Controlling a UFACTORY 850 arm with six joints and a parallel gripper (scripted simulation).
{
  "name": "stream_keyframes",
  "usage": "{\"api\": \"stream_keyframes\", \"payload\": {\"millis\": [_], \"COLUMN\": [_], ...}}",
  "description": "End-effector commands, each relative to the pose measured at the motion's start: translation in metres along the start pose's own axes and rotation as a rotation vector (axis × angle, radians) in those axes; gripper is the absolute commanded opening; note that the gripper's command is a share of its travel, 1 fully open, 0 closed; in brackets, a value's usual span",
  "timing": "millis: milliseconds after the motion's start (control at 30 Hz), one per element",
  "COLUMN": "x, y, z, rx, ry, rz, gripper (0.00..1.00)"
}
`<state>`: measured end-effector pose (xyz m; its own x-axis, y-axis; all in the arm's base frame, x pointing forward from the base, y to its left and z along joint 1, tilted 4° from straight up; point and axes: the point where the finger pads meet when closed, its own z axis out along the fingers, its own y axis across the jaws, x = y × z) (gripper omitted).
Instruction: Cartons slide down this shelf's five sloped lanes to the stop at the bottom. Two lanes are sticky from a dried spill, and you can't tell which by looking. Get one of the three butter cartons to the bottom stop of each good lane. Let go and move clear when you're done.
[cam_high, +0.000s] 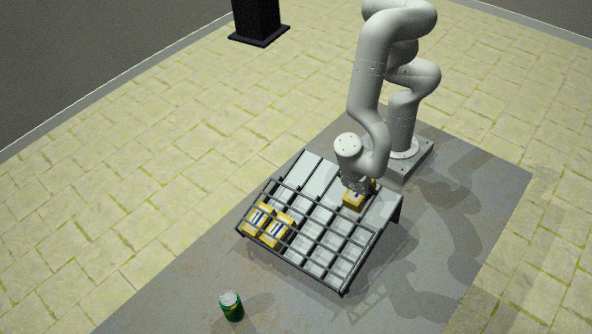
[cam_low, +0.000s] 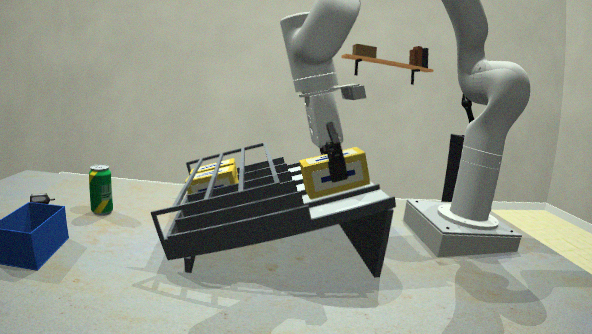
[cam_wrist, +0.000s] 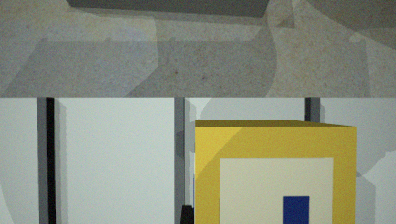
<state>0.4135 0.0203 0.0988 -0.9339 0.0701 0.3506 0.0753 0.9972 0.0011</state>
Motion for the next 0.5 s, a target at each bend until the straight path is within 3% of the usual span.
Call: {"api": "stream_keyframes", "payload": {"millis": [0,467], "x": [-0.0006,-0.0001], "y": [0.0001,-0.0004], "z": [-0.0008,0.0022], "rx": [0.0,0.0], "ry": [-0.002,-0.002], "rz": [0.0,0.0], "gripper": [0.0,0.0]}}
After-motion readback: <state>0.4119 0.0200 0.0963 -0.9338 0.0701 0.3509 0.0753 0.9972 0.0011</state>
